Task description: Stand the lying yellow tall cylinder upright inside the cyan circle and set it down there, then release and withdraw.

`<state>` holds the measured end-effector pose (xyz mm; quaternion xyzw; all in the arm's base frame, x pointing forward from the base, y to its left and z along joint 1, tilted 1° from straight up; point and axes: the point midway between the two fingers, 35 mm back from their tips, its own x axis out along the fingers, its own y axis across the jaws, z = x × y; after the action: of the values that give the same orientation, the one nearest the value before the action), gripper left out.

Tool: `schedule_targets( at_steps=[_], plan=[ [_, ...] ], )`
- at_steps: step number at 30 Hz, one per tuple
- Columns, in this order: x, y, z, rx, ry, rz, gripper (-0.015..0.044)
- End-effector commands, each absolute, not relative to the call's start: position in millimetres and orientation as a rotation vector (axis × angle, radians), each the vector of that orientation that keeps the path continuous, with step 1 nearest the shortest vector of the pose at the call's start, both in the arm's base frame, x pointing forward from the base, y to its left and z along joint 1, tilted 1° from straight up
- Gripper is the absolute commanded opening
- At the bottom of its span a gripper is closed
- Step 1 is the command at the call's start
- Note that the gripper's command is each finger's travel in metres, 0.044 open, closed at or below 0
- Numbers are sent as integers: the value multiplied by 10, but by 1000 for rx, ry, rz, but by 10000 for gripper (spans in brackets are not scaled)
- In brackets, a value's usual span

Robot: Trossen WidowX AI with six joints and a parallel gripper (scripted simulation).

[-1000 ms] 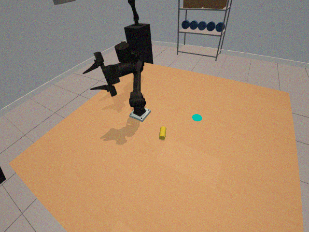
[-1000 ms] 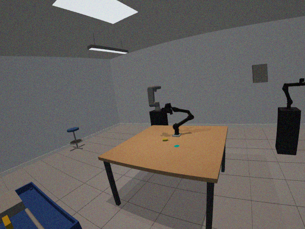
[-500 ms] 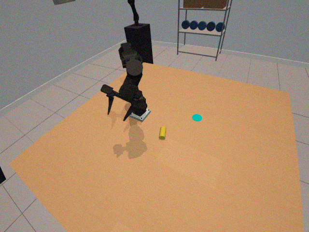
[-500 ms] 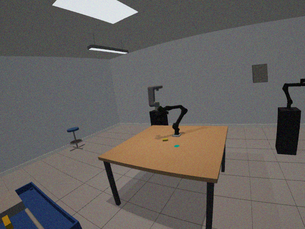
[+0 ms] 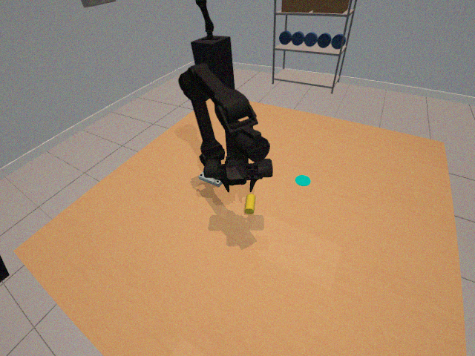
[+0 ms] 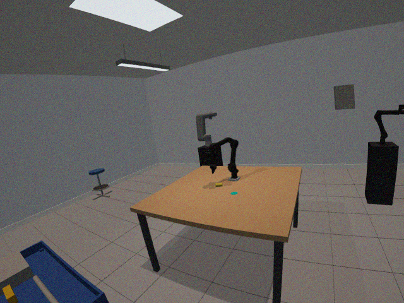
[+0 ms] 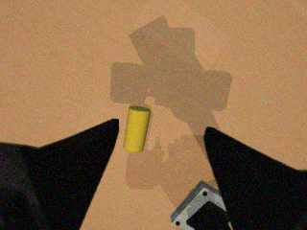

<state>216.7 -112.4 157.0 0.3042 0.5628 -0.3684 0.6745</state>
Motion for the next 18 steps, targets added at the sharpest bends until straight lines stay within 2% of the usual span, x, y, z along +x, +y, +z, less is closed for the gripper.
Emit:
schedule_targets(
  at_steps=[1, 9, 18],
  plan=[
    [2266, -843, 1466, 852, 1374, -837, 309],
    [2286, -832, 1388, 861, 1380, -838, 309],
    [2305, -828, 424, 861, 1380, -838, 309]
  ],
)
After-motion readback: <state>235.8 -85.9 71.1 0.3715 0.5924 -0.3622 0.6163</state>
